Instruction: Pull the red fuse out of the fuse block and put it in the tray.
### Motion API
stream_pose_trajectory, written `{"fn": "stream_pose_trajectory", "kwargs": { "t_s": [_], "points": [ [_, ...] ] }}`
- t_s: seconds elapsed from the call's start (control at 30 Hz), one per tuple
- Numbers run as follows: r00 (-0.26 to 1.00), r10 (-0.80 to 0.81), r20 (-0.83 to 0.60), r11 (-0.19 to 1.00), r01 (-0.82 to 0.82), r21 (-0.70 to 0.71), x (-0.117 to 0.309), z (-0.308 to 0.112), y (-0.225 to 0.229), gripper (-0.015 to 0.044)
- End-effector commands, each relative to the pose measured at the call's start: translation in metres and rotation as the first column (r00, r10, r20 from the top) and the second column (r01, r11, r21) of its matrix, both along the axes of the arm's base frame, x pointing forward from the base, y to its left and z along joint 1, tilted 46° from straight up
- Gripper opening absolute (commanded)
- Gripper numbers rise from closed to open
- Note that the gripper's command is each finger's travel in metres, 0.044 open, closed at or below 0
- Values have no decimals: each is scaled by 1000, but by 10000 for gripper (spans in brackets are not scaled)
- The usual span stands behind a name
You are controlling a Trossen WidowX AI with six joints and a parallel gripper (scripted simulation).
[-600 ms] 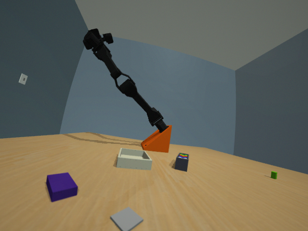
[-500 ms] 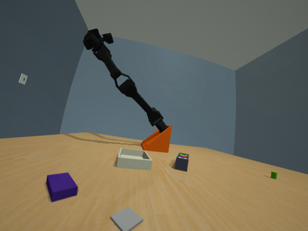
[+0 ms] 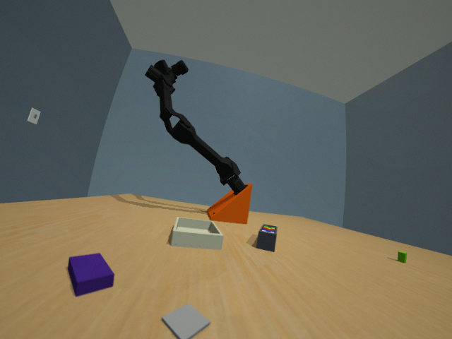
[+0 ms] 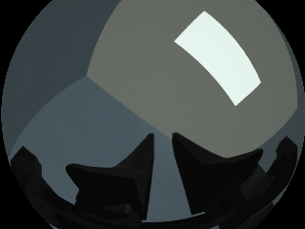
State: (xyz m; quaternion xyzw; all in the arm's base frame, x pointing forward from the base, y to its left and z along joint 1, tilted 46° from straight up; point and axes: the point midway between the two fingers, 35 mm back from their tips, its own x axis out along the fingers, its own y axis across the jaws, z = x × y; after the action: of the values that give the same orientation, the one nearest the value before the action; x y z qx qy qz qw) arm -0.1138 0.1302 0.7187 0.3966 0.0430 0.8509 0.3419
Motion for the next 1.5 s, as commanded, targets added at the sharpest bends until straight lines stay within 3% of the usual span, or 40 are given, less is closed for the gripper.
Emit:
{"fn": "stream_pose_trajectory", "kwargs": {
  "t_s": [0.0,0.33,0.73,1.03,1.27,1.47],
  "points": [
    [979,-170,111,981,179,-76,-13,-29,53,63],
    [804,-441,398,816,544,-194,1,-111,172,63],
    [474,-500,725,446,858,-254,97,-236,279,63],
    [314,-430,846,170,949,-266,190,-312,304,63],
    [200,-241,950,-70,973,-222,270,-390,298,63],
    [177,-52,983,-251,950,-185,337,-454,270,63]
  ]
}}
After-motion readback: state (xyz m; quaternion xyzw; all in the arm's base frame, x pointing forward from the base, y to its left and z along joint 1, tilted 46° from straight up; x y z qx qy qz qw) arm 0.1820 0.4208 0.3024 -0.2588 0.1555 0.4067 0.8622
